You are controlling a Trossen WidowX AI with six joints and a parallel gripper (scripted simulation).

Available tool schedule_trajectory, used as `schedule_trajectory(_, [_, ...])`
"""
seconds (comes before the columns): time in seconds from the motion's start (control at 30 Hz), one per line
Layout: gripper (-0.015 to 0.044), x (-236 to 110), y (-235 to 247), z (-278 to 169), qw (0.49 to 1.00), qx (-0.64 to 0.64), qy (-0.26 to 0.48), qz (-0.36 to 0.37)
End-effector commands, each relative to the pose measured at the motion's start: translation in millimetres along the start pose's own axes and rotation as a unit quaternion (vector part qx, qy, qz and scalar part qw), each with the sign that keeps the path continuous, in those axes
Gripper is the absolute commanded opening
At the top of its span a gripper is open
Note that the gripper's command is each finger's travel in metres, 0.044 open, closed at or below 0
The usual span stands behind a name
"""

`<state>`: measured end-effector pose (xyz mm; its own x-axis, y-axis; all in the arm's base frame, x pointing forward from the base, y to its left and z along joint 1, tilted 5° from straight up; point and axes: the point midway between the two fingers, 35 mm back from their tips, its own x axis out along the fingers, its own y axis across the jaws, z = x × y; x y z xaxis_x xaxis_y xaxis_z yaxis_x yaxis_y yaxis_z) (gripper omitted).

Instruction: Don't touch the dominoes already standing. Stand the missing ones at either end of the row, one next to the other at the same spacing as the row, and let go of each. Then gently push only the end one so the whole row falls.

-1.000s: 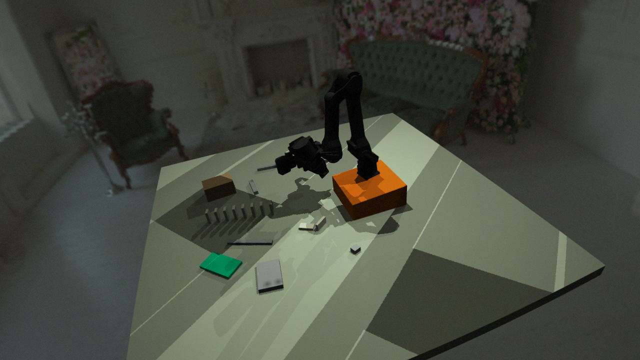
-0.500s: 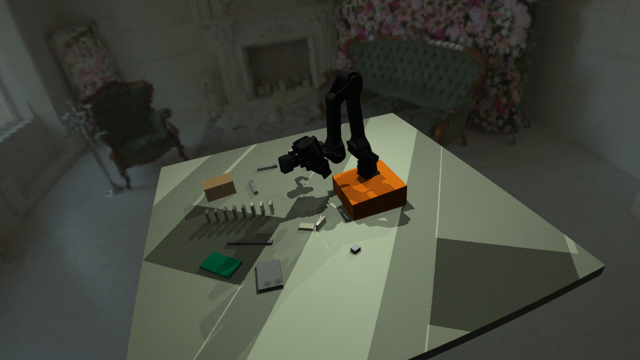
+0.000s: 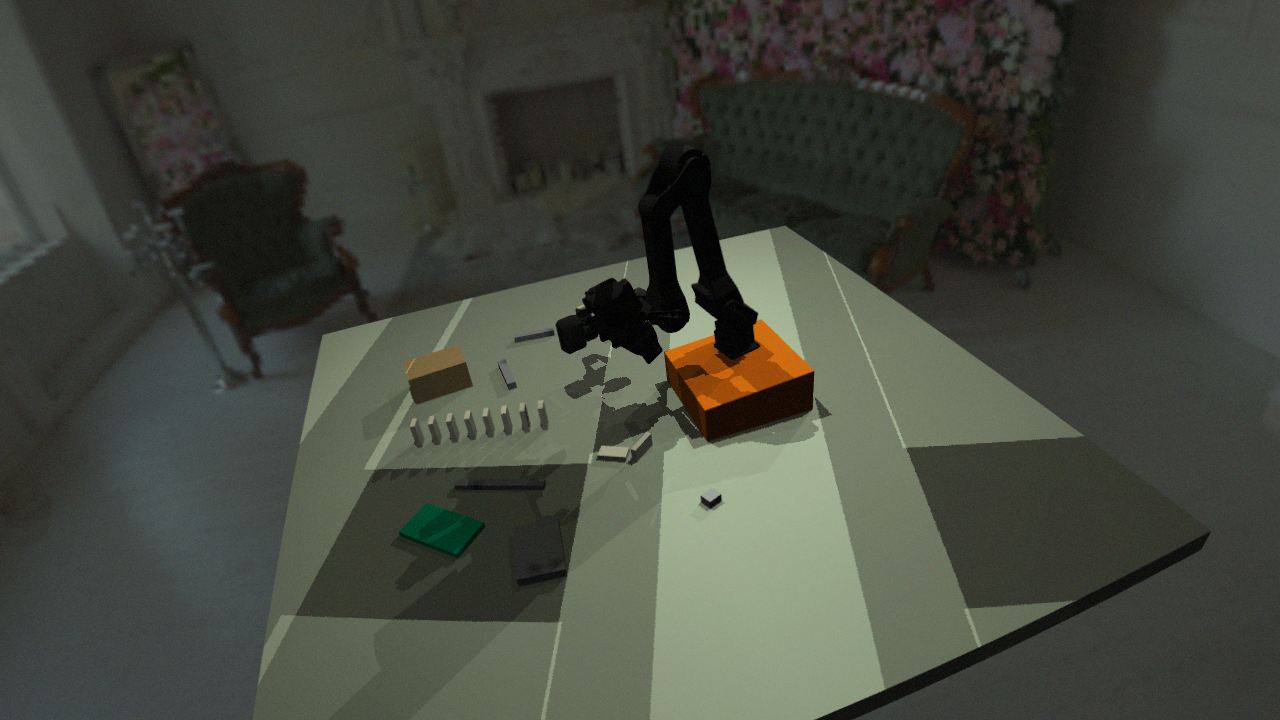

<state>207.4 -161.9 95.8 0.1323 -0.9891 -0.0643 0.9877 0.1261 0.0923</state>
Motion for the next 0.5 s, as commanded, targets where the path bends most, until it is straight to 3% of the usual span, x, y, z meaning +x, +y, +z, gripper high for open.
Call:
schedule_trajectory(0.0, [0.0107, 2.4, 2.6, -9.1, 1.0, 0.002, 0.003, -0.002])
schedule_trajectory(0.47, [0.0107, 8.1, 5.4, -37.5, 1.0, 0.007, 0.01, -0.007])
